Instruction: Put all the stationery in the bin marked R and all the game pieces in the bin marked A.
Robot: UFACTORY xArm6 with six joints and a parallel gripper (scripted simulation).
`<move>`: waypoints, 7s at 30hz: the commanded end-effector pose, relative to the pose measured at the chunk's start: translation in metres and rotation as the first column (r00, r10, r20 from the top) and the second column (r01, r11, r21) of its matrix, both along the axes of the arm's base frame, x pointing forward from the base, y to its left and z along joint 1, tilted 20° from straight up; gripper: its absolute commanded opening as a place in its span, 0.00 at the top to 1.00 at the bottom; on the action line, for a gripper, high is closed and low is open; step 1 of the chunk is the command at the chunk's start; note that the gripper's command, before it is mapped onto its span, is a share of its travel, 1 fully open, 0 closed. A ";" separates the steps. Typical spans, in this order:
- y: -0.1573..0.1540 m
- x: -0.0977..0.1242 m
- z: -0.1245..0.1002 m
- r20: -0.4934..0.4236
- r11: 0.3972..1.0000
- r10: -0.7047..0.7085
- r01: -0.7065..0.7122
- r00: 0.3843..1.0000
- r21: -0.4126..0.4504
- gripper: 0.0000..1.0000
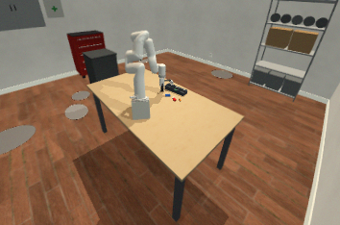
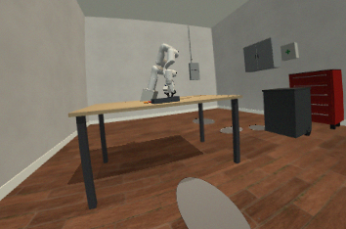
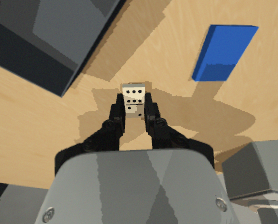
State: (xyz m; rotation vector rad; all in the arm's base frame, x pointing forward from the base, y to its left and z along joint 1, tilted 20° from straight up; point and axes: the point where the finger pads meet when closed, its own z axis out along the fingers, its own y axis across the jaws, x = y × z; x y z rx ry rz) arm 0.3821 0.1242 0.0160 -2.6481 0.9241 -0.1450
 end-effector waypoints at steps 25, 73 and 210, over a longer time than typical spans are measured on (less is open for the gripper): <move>-0.014 -0.009 0.049 0.000 1.000 0.000 0.000 1.000 -0.001 1.00; -0.114 0.105 0.051 -0.181 0.829 -0.535 0.554 0.825 0.080 1.00; -0.212 -0.030 0.000 -0.438 0.186 -0.885 0.982 0.155 -0.027 0.62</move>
